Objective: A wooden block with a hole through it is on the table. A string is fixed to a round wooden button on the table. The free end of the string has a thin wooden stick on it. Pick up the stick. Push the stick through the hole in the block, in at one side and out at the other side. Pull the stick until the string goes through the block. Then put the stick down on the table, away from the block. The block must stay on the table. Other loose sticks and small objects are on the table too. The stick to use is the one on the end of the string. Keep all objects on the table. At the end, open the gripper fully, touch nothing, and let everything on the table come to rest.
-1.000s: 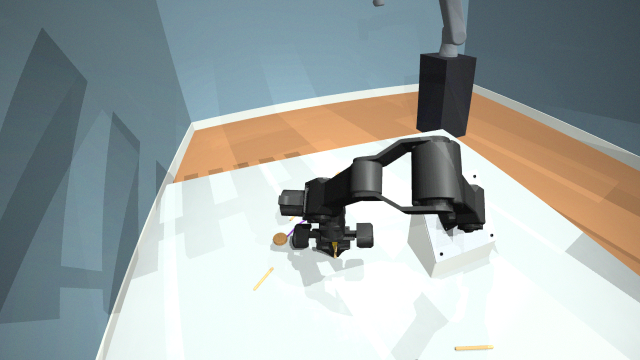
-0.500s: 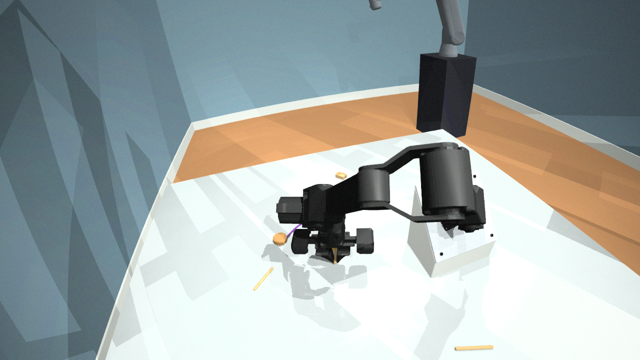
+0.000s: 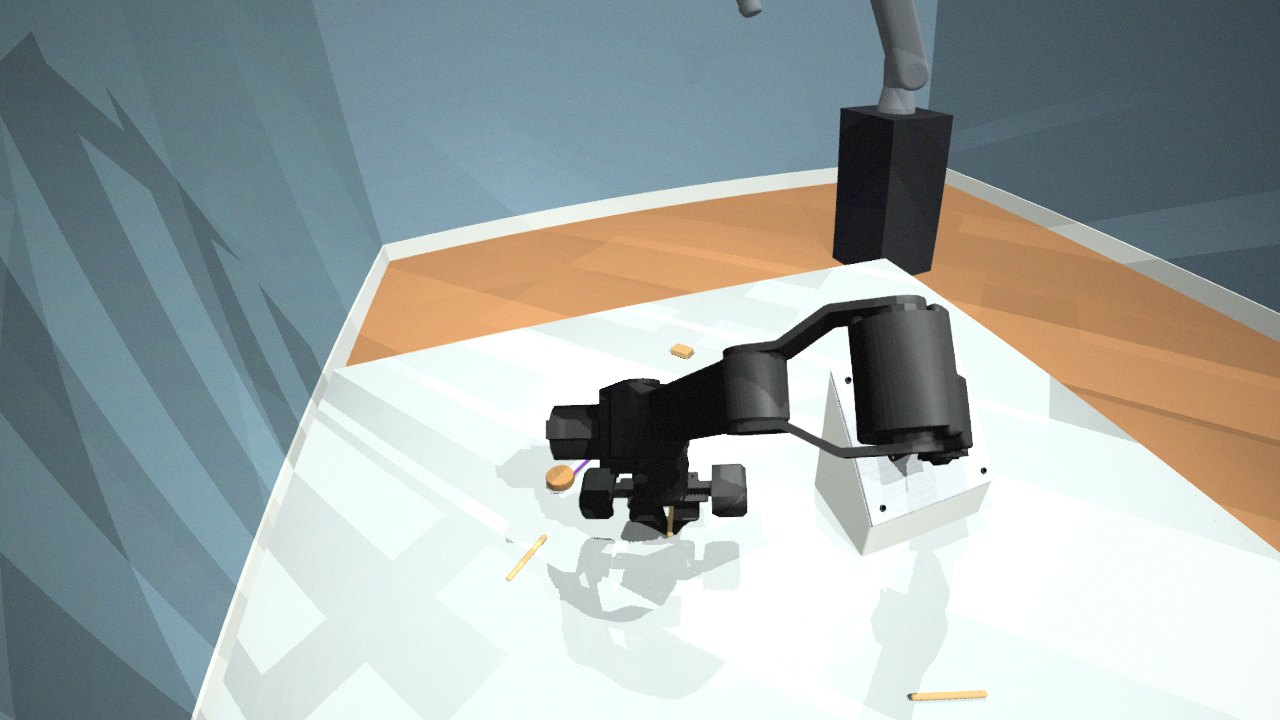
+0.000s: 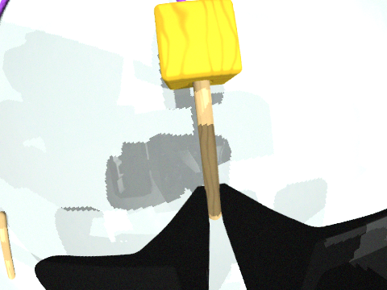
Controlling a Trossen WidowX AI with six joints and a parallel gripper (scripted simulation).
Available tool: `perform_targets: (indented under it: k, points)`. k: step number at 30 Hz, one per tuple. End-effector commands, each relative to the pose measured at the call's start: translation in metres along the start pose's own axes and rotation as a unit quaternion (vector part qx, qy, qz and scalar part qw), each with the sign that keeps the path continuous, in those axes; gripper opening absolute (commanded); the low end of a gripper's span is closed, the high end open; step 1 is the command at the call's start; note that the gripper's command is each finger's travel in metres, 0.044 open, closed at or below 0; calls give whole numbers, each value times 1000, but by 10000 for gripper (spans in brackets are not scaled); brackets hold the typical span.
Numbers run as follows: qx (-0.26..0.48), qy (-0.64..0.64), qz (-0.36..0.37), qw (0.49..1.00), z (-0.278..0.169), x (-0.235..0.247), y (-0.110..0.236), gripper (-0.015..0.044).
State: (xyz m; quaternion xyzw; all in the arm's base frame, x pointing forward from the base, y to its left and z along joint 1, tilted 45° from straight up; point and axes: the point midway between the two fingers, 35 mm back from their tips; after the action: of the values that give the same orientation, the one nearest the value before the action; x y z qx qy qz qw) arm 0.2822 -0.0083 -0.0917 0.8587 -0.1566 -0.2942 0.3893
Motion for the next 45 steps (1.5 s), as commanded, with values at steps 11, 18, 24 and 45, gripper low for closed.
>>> perform_targets:
  k: [11,18,24,45]
  points:
    - [2,4,-6,1000,-16,0,3,0]
    - [0,5,-11,1000,-23,-1,3,0]
    - [-1,5,-15,1000,-28,-3,4,0]
    - [-4,11,-27,1000,-46,-7,6,0]
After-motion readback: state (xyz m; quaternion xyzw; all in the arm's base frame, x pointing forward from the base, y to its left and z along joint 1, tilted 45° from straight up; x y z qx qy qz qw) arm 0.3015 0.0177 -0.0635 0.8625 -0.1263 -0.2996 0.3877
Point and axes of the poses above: the point midway between the two fingers, 35 mm back from their tips, its own y axis back along the fingers, its own x axis across the jaws, z = x × y, and after that the axes turned 14 degrees about -y, right-handed
